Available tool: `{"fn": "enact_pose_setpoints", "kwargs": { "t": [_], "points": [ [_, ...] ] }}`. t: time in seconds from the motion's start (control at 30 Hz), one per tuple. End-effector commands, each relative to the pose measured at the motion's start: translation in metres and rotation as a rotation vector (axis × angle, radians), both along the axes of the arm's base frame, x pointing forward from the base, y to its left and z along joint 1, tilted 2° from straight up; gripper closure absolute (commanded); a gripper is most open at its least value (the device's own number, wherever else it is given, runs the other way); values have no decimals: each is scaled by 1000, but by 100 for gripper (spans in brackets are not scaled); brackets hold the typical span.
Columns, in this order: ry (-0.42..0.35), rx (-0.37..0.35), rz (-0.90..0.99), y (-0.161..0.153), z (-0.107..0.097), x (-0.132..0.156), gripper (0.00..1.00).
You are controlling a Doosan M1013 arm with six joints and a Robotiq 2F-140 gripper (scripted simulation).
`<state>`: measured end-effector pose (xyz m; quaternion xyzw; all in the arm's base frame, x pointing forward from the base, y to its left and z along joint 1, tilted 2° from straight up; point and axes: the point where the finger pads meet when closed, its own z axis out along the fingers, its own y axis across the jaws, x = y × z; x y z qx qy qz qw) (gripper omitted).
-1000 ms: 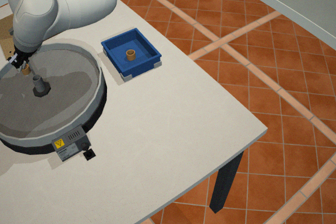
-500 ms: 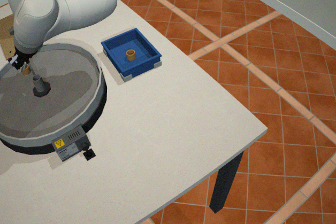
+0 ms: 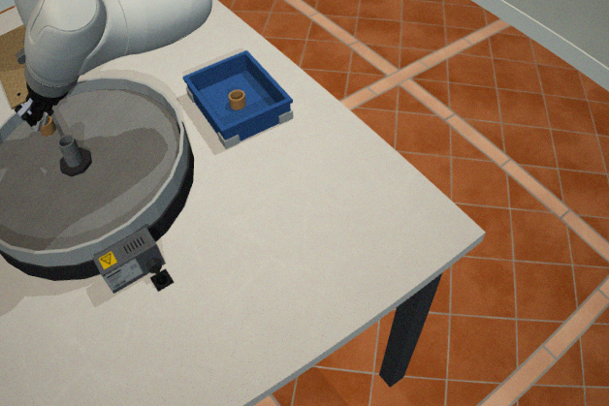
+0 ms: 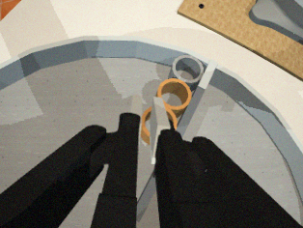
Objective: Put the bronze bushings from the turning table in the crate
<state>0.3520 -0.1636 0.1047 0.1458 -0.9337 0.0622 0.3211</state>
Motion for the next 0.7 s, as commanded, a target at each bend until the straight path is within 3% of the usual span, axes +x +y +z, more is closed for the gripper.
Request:
{"fn": "enact_pose_setpoints", "kwargs": {
  "t": [0.0, 0.23, 0.27, 0.67],
  "points": [
    [0, 0, 0, 0, 0, 0, 94],
    [0, 0, 0, 0, 0, 0, 94],
    [0, 0, 0, 0, 0, 0, 100],
    [0, 0, 0, 0, 0, 0, 100]
  ]
}}
